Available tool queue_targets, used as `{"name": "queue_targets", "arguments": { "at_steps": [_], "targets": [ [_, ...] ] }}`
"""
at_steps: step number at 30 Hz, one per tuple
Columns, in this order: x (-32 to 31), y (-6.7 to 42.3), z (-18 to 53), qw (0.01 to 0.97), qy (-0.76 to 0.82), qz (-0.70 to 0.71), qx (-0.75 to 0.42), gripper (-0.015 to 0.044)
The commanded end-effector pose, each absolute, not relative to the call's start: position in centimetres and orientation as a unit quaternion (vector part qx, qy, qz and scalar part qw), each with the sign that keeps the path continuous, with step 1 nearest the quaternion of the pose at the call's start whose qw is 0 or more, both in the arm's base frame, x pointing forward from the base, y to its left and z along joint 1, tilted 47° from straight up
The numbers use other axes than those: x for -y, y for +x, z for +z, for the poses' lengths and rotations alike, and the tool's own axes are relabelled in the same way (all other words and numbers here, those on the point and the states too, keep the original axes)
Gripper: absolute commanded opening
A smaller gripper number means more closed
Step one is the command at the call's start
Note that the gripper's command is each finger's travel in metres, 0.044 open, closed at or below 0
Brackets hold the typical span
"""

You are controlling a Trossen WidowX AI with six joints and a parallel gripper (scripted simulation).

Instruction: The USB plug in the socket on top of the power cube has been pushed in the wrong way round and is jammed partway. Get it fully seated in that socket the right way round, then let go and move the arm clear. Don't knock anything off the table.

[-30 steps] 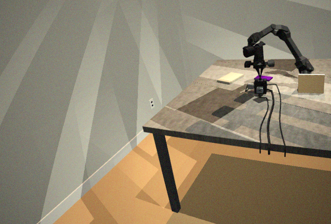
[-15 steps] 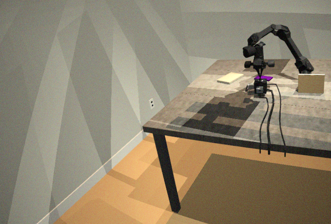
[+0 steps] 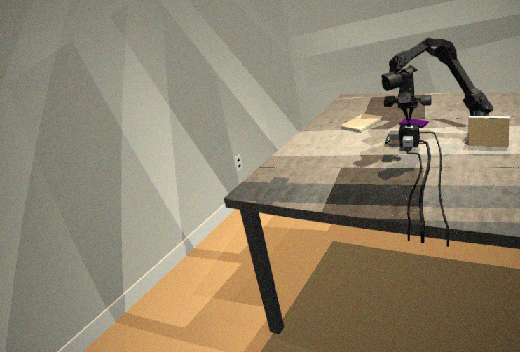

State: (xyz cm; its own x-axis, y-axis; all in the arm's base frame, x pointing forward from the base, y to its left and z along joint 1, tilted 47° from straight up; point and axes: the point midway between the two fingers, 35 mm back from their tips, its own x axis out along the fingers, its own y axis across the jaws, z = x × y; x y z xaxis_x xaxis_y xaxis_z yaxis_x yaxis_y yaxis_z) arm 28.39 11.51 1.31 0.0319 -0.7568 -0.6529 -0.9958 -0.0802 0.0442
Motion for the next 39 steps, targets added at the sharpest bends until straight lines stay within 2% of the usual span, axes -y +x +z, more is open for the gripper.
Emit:
{"name": "queue_targets", "arguments": {
  "at_steps": [1, 27, 31, 39],
  "targets": [
    [-11.23, 28.40, 1.19, 0.218, -0.685, 0.269, -0.641, 0.0000],
    [-11.23, 28.40, 1.19, 0.218, -0.685, 0.269, -0.641, 0.0000],
    [-11.48, 28.40, 1.30, 0.221, -0.684, 0.270, -0.641, 0.0095],
    [-11.48, 28.40, 1.30, 0.221, -0.684, 0.270, -0.641, 0.0095]
  ]
}}
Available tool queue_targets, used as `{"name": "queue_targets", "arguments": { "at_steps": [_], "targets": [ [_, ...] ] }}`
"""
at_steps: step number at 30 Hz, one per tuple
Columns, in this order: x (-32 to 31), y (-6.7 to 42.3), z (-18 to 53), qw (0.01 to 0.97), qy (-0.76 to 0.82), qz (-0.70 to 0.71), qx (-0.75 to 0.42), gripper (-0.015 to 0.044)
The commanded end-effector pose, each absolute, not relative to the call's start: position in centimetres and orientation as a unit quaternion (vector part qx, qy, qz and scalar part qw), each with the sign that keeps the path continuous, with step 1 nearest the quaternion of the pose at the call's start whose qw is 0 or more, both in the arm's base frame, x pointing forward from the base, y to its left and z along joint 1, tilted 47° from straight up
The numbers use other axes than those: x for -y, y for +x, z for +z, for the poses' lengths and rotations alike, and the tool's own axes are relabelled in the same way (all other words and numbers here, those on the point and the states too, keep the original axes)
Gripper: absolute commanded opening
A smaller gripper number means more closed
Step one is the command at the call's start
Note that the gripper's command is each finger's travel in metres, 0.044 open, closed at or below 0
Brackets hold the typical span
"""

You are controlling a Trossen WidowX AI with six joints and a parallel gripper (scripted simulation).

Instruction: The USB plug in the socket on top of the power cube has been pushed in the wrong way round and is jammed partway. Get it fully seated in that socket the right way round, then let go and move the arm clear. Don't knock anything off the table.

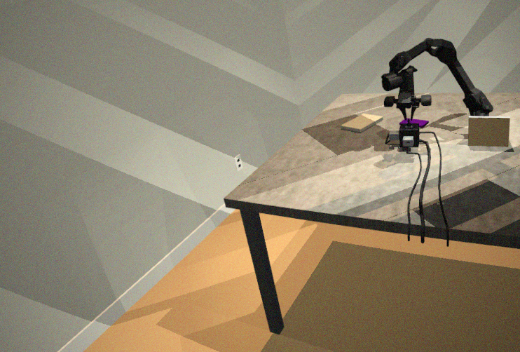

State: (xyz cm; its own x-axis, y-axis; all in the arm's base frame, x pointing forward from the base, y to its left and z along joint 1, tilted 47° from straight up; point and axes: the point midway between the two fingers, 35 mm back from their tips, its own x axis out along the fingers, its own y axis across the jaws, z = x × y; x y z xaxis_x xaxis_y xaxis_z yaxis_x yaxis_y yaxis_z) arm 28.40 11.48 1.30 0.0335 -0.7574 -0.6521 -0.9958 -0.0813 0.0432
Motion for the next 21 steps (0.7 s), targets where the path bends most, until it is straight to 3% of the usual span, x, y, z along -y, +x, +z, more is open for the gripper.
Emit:
{"name": "queue_targets", "arguments": {
  "at_steps": [1, 21],
  "targets": [
    [-11.48, 28.40, 1.30, 0.221, -0.684, 0.270, -0.641, 0.0095],
    [-12.28, 28.37, 2.06, 0.221, -0.684, 0.270, -0.641, 0.0095]
  ]
}}
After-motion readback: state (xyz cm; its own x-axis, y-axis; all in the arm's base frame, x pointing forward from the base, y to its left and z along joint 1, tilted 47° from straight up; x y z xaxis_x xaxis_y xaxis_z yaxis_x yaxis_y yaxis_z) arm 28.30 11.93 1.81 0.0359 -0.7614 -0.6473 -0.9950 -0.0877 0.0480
